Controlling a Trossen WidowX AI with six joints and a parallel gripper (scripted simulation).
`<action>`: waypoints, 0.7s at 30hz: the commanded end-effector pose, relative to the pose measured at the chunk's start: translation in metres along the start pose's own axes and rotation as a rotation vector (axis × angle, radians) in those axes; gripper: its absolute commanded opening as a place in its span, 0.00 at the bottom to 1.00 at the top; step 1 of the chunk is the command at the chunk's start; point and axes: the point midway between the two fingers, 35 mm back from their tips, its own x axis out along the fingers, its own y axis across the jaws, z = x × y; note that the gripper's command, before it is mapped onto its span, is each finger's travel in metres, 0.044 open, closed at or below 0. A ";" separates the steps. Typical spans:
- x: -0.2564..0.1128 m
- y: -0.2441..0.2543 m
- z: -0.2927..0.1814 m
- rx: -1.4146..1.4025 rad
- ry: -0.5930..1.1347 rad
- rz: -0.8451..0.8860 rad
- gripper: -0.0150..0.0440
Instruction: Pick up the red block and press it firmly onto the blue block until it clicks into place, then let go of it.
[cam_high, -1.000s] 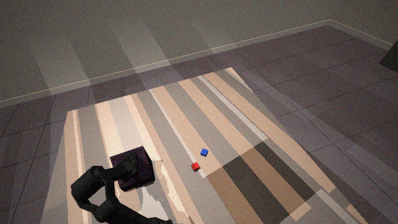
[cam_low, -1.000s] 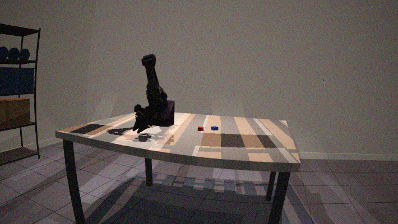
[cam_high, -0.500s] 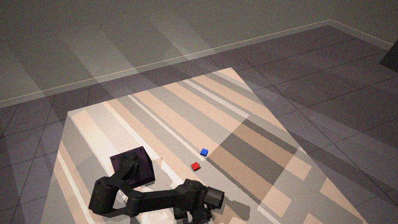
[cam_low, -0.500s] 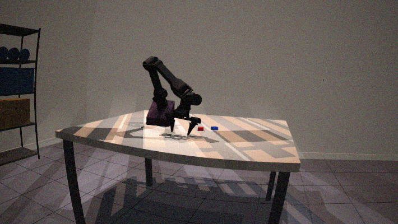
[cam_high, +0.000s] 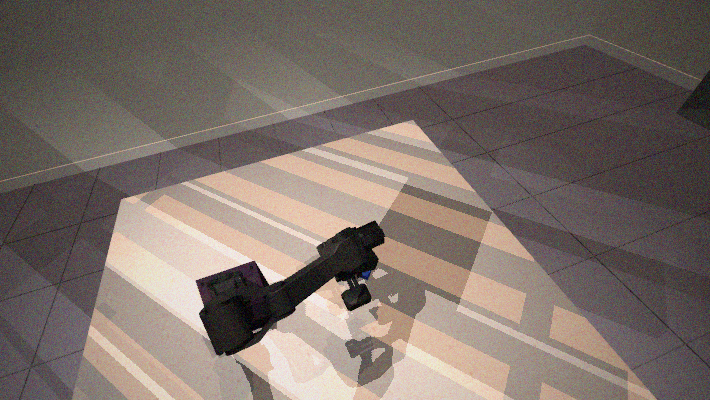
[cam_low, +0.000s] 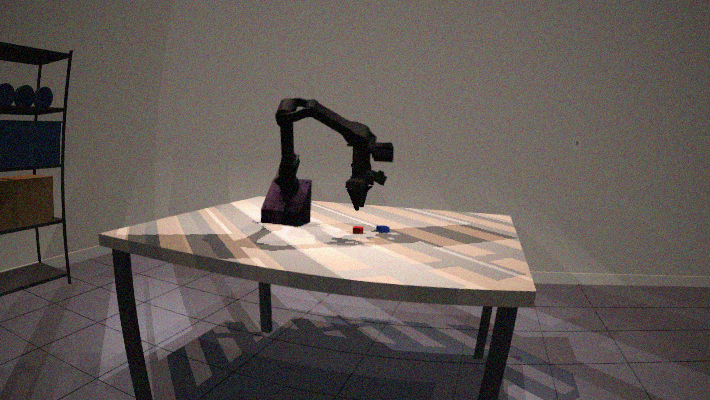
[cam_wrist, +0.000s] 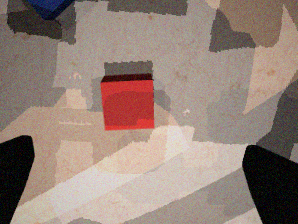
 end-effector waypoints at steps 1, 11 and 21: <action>-0.004 0.006 -0.002 -0.105 0.008 0.003 1.00; 0.031 0.008 -0.003 -0.105 0.008 0.002 1.00; 0.050 0.008 -0.003 -0.105 0.008 0.002 1.00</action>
